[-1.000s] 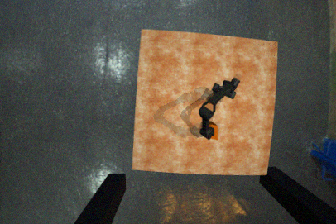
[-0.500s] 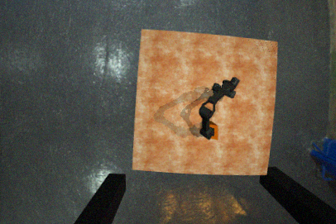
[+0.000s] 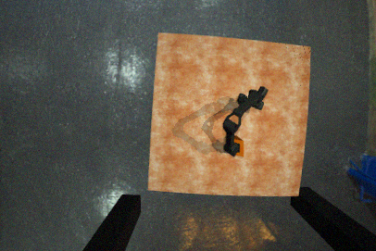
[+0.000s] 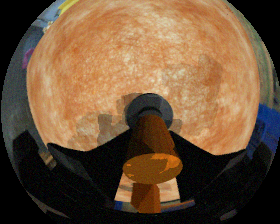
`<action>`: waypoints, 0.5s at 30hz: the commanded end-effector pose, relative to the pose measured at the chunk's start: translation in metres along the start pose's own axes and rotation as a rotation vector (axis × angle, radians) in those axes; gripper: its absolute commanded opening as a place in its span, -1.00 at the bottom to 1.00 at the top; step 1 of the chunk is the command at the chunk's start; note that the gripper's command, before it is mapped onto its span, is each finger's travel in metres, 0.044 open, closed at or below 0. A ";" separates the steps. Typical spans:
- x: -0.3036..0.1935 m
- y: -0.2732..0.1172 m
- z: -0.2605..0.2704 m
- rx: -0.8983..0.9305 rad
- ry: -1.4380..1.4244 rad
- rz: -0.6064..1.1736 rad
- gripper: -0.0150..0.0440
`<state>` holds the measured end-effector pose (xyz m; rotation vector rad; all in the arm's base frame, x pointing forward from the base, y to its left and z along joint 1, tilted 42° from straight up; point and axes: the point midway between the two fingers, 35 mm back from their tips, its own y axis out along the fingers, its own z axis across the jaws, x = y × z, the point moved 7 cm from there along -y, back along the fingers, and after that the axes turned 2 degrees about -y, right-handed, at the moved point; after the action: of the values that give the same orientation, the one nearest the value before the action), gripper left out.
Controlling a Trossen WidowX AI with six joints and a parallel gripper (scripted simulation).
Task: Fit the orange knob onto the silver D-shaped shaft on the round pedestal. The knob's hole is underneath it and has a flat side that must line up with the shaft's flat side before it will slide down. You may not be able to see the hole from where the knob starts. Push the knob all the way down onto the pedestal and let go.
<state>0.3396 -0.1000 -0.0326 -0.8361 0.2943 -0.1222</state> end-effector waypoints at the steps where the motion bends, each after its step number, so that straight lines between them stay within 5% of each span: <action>1: 0.001 -0.005 -0.001 -0.001 -0.098 -0.009 -0.49; 15: -0.006 -0.001 -0.004 -0.002 -0.181 -0.008 -0.49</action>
<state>0.3367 -0.1011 -0.0318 -0.8418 0.1248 -0.0530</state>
